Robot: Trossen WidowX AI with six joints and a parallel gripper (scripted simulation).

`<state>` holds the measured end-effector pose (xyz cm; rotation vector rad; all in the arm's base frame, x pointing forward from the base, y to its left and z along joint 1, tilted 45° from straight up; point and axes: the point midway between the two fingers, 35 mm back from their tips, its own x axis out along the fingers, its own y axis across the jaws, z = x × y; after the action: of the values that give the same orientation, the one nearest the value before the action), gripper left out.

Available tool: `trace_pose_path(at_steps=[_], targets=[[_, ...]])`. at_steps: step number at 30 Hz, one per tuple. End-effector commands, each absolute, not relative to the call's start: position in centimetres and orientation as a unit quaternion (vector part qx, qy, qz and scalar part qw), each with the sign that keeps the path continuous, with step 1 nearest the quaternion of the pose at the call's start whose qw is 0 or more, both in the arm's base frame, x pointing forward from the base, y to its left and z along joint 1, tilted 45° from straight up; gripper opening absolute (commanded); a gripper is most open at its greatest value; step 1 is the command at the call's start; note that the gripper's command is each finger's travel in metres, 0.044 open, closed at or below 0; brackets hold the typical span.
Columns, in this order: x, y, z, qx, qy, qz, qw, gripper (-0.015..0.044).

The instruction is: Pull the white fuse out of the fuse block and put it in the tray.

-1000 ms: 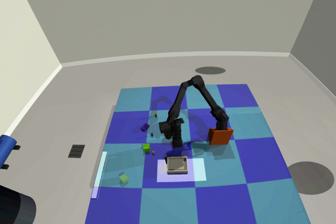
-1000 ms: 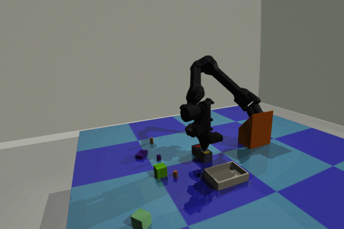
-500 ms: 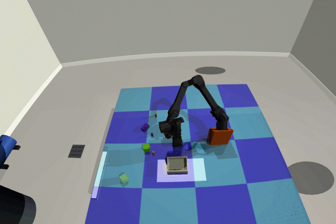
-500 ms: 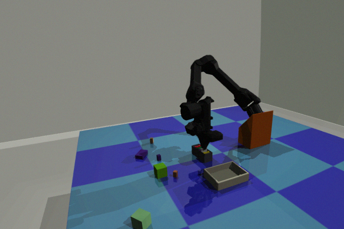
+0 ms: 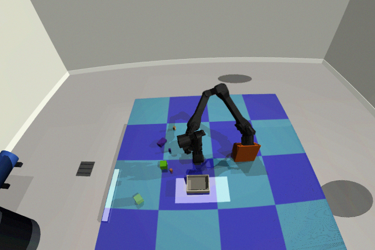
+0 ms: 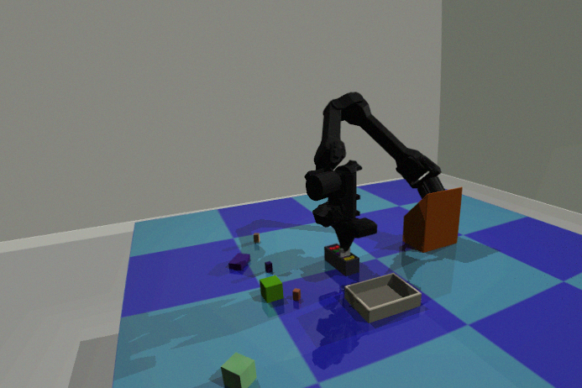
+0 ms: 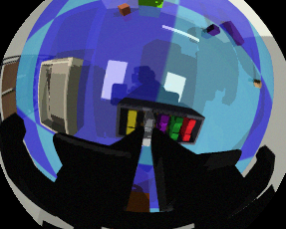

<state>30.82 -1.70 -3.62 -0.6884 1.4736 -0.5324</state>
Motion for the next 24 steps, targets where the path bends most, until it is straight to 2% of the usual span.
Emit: trace_pose_path(at_steps=[1, 24], targets=[[30.79, -1.53, -3.5, -0.3, 0.651, -0.236, 0.657, 0.0], [30.73, -0.74, -2.69, -0.301, 0.65, -0.236, 0.656, 0.0]])
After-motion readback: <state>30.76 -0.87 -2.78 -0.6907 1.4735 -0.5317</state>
